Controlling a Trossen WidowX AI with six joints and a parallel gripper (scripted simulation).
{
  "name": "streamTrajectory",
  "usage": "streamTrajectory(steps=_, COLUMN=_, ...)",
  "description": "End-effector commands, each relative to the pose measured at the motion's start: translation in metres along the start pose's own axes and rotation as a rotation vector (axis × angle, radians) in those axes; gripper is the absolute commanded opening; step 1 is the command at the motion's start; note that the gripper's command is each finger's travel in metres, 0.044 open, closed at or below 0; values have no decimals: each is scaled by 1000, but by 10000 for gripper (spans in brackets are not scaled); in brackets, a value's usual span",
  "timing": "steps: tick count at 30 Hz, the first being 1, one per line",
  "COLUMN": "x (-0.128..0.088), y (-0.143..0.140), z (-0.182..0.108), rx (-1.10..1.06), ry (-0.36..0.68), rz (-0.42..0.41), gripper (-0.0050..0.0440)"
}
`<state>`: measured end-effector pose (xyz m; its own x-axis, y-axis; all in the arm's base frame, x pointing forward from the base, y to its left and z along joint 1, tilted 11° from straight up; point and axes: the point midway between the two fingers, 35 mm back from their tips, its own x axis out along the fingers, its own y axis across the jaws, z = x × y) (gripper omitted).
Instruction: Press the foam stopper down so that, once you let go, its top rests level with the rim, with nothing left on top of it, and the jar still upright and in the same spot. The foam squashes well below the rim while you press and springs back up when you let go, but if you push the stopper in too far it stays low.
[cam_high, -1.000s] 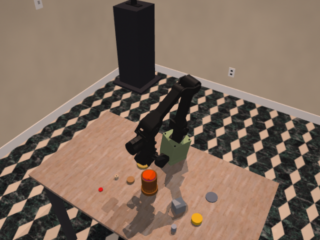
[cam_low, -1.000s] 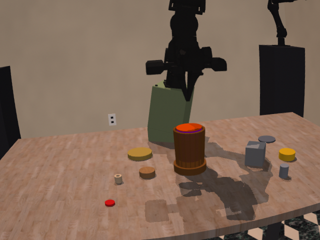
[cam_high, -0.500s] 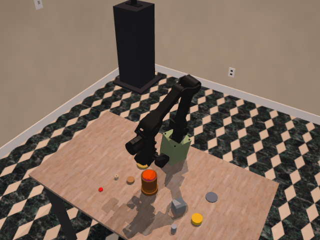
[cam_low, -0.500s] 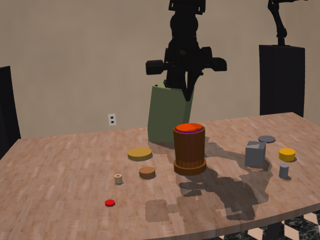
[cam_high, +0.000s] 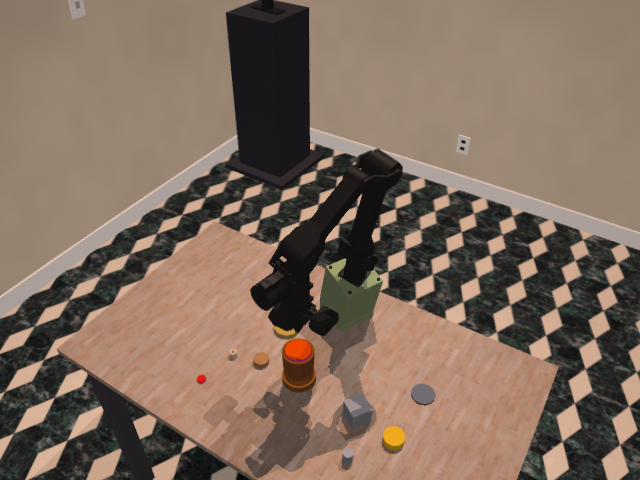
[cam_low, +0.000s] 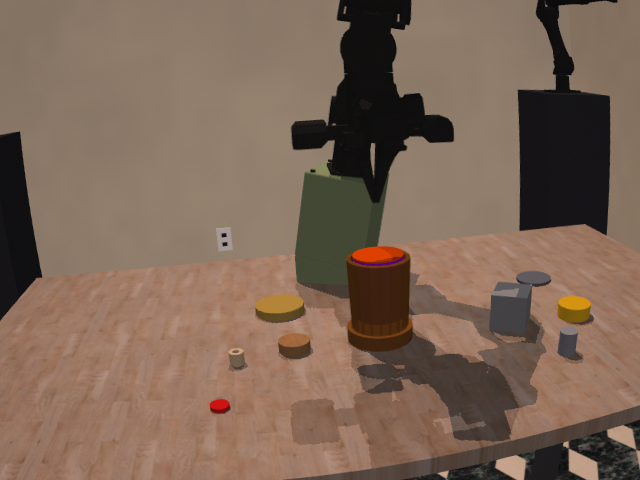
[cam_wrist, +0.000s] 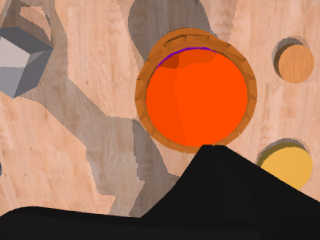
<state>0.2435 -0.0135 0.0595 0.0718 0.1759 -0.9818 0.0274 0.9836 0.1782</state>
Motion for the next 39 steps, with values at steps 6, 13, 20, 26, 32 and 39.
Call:
streamTrajectory(steps=6, x=-4, y=0, z=3, rx=-3, ry=-17, rz=-2, gripper=0)
streamTrajectory(steps=13, x=-4, y=0, z=3, rx=-3, ry=-17, rz=-2, gripper=0)
streamTrajectory(steps=20, x=-10, y=0, z=4, rx=-4, ry=-18, rz=-2, gripper=0)
streamTrajectory(steps=26, x=29, y=0, z=5, rx=-5, ry=-20, rz=0, gripper=0)
streamTrajectory(steps=32, x=45, y=1, z=6, rx=-7, ry=-25, rz=0, gripper=0)
streamTrajectory(steps=39, x=47, y=1, z=6, rx=-7, ry=-25, rz=1, gripper=0)
